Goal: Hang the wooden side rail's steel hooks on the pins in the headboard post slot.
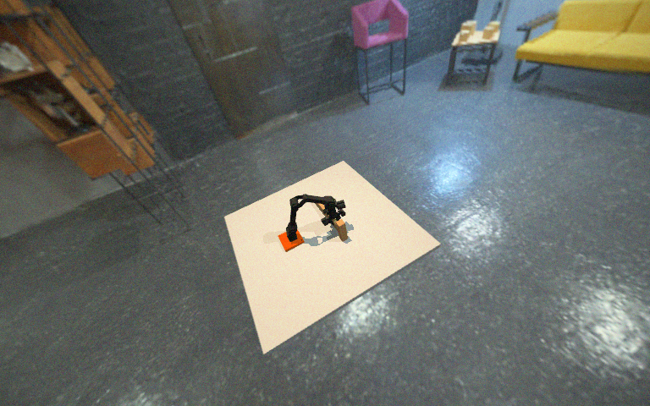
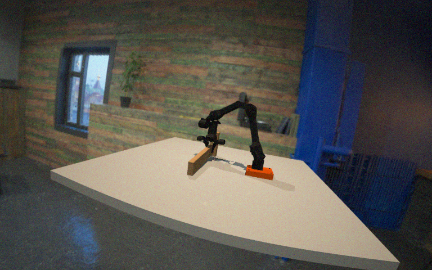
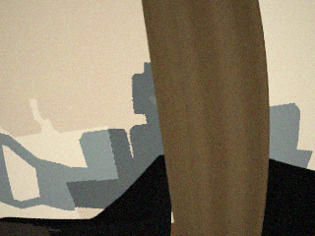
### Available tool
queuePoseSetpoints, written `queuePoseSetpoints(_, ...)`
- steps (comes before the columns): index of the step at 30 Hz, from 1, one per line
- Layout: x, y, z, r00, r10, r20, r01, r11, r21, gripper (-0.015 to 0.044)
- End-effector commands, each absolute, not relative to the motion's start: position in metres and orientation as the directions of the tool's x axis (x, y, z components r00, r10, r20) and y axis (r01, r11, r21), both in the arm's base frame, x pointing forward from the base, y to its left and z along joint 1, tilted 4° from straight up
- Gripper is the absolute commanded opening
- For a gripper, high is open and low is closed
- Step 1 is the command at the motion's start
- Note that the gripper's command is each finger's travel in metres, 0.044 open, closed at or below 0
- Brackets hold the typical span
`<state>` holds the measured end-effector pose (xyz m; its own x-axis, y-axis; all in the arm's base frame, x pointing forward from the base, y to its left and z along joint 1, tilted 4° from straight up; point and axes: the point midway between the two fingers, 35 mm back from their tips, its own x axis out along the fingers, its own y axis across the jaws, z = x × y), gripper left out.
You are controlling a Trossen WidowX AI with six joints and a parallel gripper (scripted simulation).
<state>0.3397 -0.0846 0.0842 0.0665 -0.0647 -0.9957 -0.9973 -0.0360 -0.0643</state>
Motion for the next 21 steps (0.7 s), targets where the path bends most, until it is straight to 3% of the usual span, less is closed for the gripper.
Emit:
queuePoseSetpoints(1,0.3401,-0.0859,0.0855,0.070,-0.070,-0.995,-0.997,-0.042,-0.067,0.0000)
queuePoseSetpoints(21,0.3415,-0.0872,0.0872,0.070,-0.070,-0.995,-0.997,-0.042,-0.067,0.0000)
